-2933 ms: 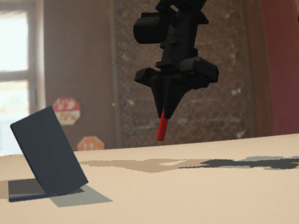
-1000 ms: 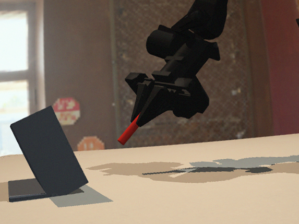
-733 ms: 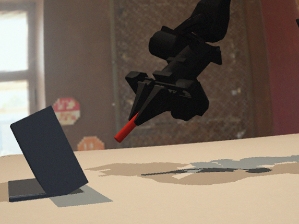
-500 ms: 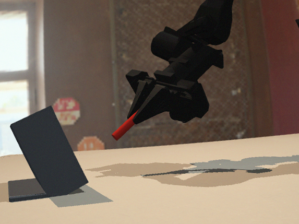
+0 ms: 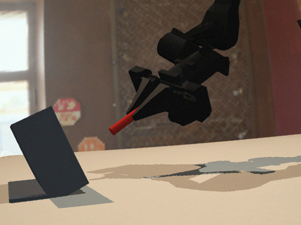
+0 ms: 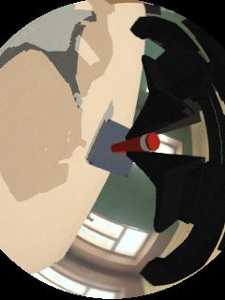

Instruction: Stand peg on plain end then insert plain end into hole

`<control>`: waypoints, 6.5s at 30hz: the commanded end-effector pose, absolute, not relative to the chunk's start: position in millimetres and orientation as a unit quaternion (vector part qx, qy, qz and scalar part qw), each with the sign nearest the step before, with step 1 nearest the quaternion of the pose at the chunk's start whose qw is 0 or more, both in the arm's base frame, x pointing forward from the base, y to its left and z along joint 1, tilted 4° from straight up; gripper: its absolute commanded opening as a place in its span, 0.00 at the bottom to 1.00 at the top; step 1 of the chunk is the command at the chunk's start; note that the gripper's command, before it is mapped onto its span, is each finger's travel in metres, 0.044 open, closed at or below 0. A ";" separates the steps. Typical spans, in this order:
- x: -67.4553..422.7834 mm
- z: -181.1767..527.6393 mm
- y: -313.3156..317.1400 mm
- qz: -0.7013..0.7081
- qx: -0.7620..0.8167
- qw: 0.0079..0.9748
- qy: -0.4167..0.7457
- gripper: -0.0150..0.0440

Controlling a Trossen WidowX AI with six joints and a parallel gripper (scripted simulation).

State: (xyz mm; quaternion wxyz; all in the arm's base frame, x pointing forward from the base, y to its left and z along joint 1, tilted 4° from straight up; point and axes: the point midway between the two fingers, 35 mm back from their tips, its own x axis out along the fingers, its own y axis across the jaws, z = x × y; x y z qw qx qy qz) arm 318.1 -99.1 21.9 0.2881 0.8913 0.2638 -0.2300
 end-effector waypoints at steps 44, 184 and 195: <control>353.4 10.3 -64.4 -0.150 0.896 0.313 0.279 0.25; 401.0 -15.9 -36.6 -0.130 0.895 0.319 0.284 0.48; 399.3 -14.9 -38.0 -0.131 0.895 0.319 0.284 0.97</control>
